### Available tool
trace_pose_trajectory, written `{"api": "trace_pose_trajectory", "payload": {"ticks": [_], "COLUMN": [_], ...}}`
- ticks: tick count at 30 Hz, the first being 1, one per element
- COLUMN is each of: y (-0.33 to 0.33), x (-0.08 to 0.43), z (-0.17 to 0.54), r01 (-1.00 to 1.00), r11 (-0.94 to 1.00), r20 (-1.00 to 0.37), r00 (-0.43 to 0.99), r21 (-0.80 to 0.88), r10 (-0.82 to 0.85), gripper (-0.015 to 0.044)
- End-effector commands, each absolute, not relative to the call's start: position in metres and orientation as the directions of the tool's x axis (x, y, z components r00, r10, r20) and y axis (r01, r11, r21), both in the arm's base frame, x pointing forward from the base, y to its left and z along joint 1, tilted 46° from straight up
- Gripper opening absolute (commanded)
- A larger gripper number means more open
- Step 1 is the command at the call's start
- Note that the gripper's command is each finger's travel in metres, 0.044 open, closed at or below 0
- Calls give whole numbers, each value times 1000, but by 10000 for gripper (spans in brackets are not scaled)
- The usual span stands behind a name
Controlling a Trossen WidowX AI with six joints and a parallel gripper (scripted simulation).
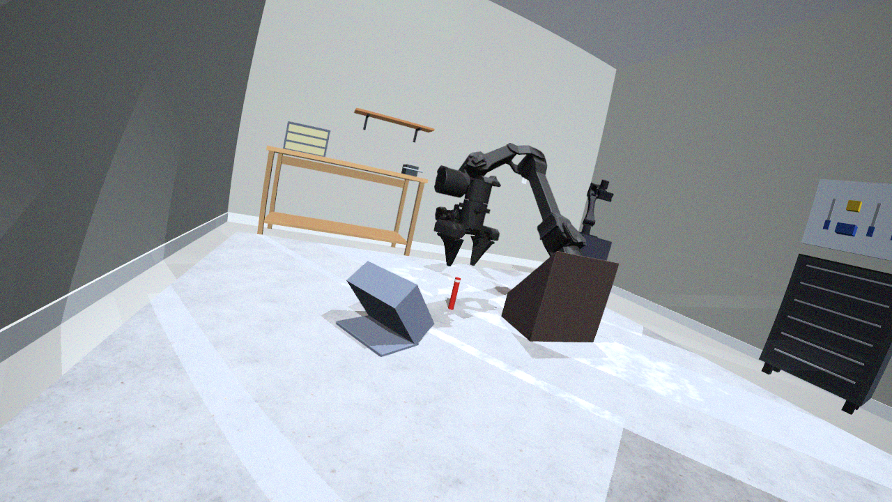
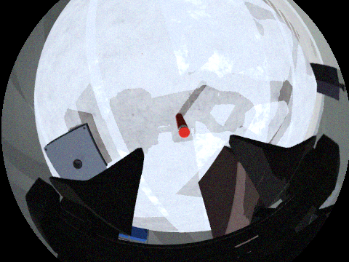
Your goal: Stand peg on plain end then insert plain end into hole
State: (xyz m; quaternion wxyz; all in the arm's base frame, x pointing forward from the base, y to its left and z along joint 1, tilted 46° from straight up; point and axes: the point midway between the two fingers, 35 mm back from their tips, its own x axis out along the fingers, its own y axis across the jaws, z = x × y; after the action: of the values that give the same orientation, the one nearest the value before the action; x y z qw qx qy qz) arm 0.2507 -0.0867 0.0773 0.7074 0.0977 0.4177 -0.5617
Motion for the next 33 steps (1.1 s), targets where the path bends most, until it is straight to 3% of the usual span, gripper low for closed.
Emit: {"api": "trace_pose_trajectory", "payload": {"ticks": [1,17,33], "y": [-88,-90,-92], "x": [250,250,250], "z": [76,74,73], "r01": [923,1000,911], "r11": [280,2,-276], "r20": [-698,-698,-698], "r00": [18,18,18], "r21": [-263,24,307], "r10": [-716,-716,-716], "gripper": [440,440,440]}}
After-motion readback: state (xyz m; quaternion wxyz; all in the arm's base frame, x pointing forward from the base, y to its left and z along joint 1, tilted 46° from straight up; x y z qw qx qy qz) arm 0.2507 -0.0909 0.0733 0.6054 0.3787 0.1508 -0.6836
